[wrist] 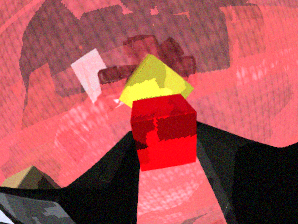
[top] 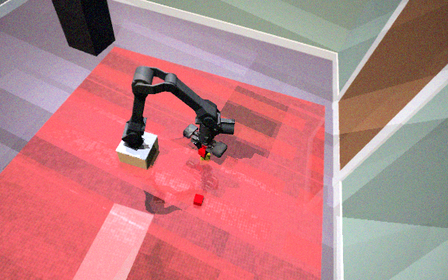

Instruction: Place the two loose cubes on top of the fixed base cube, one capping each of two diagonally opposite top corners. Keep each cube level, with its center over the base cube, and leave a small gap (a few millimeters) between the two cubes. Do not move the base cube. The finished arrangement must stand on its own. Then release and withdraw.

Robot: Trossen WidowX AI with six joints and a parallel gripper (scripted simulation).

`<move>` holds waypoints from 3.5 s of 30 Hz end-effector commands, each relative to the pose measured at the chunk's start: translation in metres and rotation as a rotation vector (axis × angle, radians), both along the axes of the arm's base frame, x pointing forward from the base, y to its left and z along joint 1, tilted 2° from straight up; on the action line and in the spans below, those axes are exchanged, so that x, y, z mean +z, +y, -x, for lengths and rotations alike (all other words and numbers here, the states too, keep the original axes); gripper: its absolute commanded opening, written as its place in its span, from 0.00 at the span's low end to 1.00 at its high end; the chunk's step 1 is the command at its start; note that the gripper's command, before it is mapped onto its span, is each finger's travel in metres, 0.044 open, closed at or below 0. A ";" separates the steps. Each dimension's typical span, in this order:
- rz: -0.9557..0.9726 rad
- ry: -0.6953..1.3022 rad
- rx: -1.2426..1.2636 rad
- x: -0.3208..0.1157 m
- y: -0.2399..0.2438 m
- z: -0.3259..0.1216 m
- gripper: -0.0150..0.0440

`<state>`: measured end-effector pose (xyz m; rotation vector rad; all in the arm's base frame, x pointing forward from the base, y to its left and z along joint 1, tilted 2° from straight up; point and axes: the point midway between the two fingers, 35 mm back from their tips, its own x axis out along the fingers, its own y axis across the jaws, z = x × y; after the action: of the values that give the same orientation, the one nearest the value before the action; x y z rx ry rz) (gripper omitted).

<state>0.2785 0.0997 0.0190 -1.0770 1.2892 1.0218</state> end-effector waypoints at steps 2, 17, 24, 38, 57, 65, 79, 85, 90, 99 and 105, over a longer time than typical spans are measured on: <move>0.004 -0.005 0.007 -0.004 -0.001 0.000 0.43; 0.004 -0.005 0.001 -0.005 -0.001 0.000 0.43; 0.004 -0.005 0.001 -0.005 -0.001 0.000 0.43; 0.000 -0.001 0.001 0.004 0.000 0.001 0.60; 0.000 -0.001 0.001 0.024 0.000 0.001 0.60; 0.000 -0.001 0.001 0.025 0.000 0.001 0.60; -0.023 -0.018 -0.867 0.038 -0.052 -0.032 0.70; -0.036 -0.030 -1.286 0.045 -0.080 -0.044 0.70; -0.048 -0.041 -1.635 0.051 -0.105 -0.053 0.70; -0.071 -0.061 -2.263 0.061 -0.153 -0.062 0.70; -0.089 -0.075 -2.682 0.068 -0.186 -0.063 0.70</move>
<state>0.3365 -0.0457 0.0750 0.6171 1.4371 -0.6479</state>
